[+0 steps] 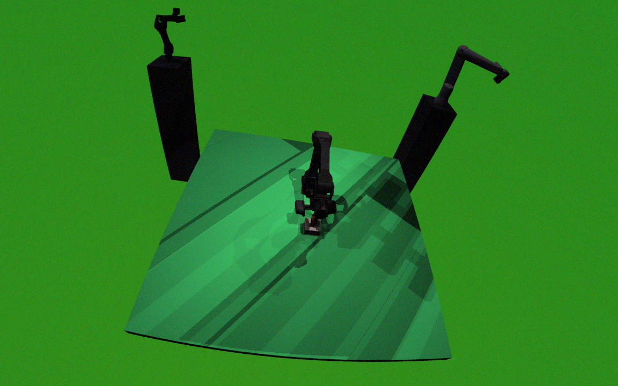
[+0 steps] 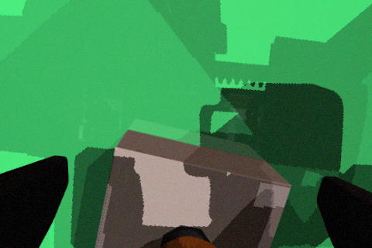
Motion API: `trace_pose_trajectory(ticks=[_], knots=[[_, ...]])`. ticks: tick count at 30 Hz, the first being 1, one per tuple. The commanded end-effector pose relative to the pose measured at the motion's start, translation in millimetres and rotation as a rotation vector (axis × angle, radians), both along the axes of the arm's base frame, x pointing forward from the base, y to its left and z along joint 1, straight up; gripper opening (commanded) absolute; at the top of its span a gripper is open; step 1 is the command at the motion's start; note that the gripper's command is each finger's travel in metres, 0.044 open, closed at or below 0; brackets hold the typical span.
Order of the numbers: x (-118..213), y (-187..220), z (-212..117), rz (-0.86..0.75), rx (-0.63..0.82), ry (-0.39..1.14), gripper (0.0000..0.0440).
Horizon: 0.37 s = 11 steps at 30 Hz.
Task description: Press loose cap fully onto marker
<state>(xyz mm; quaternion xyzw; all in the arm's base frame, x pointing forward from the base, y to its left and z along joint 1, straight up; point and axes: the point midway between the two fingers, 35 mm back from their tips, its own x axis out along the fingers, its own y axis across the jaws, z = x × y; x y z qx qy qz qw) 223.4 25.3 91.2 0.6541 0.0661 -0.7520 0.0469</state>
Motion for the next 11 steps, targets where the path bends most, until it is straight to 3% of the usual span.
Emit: trace_pose_trajectory(ticks=[1, 11], knots=[[5.4, 0.0, 8.9, -0.005, 0.004, -0.055, 0.044], [17.5, -0.9, 45.0, -0.016, 0.008, -0.156, 0.044]])
